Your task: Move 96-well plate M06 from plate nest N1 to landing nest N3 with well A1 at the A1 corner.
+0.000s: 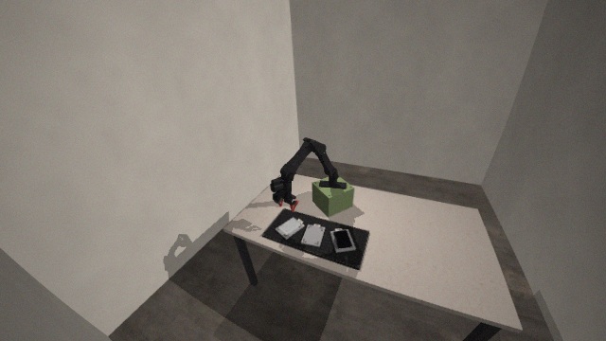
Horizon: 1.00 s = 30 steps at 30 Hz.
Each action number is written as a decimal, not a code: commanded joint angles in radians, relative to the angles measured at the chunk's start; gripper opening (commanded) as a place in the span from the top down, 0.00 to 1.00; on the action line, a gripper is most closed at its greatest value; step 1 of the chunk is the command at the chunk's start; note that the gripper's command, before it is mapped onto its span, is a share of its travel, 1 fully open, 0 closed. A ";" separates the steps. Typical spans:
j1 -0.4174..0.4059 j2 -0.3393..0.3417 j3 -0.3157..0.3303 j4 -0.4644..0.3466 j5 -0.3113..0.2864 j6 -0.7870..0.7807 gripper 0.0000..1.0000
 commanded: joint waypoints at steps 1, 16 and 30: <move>0.015 0.048 0.078 -0.039 0.013 0.093 0.00; 0.039 0.239 0.083 0.004 0.032 0.240 0.00; 0.035 0.210 0.109 0.028 0.030 0.240 0.00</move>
